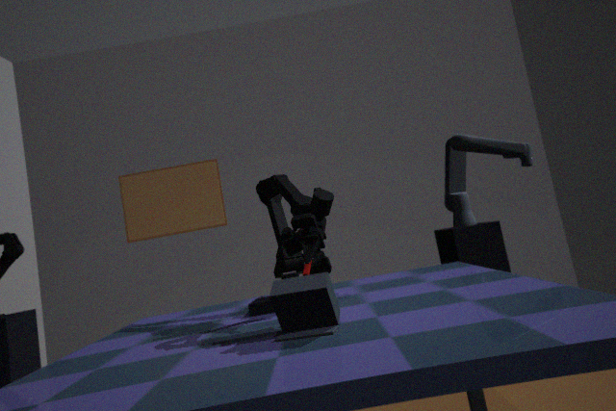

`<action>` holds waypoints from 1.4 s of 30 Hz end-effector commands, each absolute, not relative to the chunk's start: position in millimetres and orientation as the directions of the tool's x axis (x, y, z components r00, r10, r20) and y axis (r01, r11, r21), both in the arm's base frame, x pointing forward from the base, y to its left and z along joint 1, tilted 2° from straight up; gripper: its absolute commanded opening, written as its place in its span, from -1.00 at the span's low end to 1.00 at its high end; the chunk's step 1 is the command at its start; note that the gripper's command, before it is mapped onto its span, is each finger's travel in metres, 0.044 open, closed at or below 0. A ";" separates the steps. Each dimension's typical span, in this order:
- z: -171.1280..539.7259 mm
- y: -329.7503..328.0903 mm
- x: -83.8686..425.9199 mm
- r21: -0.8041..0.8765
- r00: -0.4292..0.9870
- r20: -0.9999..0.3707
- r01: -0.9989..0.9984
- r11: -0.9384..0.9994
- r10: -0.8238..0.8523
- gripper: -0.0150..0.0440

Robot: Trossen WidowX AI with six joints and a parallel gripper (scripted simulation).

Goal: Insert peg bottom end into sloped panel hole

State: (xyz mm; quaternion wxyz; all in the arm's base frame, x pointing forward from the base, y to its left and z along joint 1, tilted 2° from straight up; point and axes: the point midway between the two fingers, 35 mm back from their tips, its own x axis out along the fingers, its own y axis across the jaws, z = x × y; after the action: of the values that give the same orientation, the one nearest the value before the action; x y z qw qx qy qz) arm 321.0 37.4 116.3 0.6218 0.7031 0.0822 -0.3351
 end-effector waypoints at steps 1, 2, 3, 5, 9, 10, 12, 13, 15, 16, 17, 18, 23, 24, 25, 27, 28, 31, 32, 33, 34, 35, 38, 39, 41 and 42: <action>112.1 37.5 324.8 0.820 0.763 -0.573 0.534 -0.208 -0.300 -0.49; 111.5 37.5 325.8 0.821 0.764 -0.572 0.533 -0.207 -0.299 -0.49; 110.8 37.5 326.8 0.821 0.765 -0.570 0.531 -0.207 -0.298 -0.49; 109.6 37.5 328.8 0.823 0.768 -0.568 0.529 -0.206 -0.297 -0.49; 107.1 37.5 332.7 0.826 0.772 -0.563 0.525 -0.205 -0.294 -0.49; 106.4 37.5 333.6 0.827 0.773 -0.562 0.524 -0.204 -0.294 -0.49; 105.1 37.4 335.5 0.829 0.776 -0.560 0.521 -0.204 -0.292 -0.49; 104.5 37.3 336.5 0.830 0.777 -0.558 0.520 -0.203 -0.292 -0.49; 103.2 37.2 338.3 0.831 0.779 -0.556 0.518 -0.202 -0.290 -0.49; 102.5 37.1 339.2 0.832 0.780 -0.555 0.517 -0.202 -0.290 -0.49; 101.9 37.1 340.1 0.833 0.781 -0.553 0.515 -0.201 -0.289 -0.49; 101.2 37.0 341.0 0.834 0.782 -0.552 0.514 -0.201 -0.289 -0.49; 97.9 36.5 345.3 0.838 0.788 -0.545 0.508 -0.198 -0.286 -0.49; 97.2 36.3 346.2 0.839 0.789 -0.544 0.507 -0.198 -0.285 -0.49; 96.5 36.2 347.0 0.840 0.790 -0.543 0.506 -0.197 -0.284 -0.49; 95.1 35.9 348.6 0.842 0.793 -0.540 0.503 -0.196 -0.283 -0.49; 94.4 35.8 349.4 0.842 0.794 -0.539 0.502 -0.196 -0.283 -0.49; 93.8 35.6 350.1 0.843 0.795 -0.537 0.501 -0.195 -0.282 -0.49; 93.4 35.5 350.5 0.844 0.795 -0.537 0.500 -0.195 -0.282 -0.49; 92.9 35.4 351.0 0.844 0.796 -0.536 0.499 -0.195 -0.282 -0.49; 92.3 35.3 351.6 0.845 0.797 -0.535 0.498 -0.194 -0.281 -0.49; 91.7 35.1 352.2 0.846 0.798 -0.533 0.497 -0.194 -0.281 -0.49; 89.8 34.6 353.7 0.848 0.800 -0.530 0.494 -0.193 -0.279 -0.49; 89.4 34.5 353.9 0.848 0.801 -0.530 0.494 -0.192 -0.279 -0.49; 89.2 34.4 354.2 0.848 0.801 -0.530 0.494 -0.192 -0.279 -0.49; 89.1 34.3 354.6 0.848 0.801 -0.529 0.494 -0.192 -0.279 -0.49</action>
State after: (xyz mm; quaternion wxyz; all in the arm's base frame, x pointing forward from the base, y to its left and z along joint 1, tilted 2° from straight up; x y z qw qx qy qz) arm 353.4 34.6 91.8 0.6297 0.7103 0.0736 -0.3056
